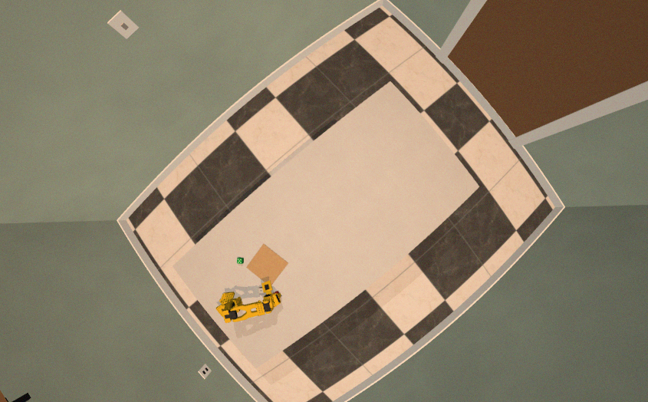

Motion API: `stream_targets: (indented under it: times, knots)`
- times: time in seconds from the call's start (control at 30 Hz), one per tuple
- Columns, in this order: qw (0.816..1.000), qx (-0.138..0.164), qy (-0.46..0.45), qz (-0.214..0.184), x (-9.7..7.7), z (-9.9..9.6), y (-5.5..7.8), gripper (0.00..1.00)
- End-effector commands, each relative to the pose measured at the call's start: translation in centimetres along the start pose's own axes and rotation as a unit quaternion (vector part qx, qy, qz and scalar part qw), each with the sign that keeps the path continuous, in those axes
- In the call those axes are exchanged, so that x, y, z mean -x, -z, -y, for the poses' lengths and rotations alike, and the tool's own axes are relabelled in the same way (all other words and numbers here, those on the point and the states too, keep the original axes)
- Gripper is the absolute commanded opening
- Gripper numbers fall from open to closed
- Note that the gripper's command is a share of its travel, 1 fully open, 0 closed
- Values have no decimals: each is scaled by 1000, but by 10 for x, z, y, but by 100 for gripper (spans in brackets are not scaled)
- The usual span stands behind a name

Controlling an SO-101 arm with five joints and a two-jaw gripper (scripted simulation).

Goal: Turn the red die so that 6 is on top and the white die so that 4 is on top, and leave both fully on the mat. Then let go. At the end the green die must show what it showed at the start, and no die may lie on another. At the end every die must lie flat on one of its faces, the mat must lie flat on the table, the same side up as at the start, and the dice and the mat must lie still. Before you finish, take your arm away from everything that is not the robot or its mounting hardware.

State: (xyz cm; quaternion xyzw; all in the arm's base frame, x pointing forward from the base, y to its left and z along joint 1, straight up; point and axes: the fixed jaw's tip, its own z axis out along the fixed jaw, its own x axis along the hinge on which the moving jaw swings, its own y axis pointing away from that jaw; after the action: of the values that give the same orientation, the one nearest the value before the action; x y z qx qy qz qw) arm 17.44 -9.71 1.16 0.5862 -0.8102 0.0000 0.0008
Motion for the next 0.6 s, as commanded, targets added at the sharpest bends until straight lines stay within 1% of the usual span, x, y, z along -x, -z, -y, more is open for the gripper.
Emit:
stream_targets:
  times: [0.0,0.2,0.33,0.47,0.53,0.57]
  knots:
    - [1000,-17,2,-2,0,6,6,0]
    - [1000,-17,2,-2,0,7,10,0]
    - [1000,-17,2,-2,-1,7,19,0]
    - [1000,-17,2,-2,-1,7,31,0]
    - [1000,-17,2,-2,-1,7,31,0]
    - [1000,-17,2,-2,-1,7,34,0]
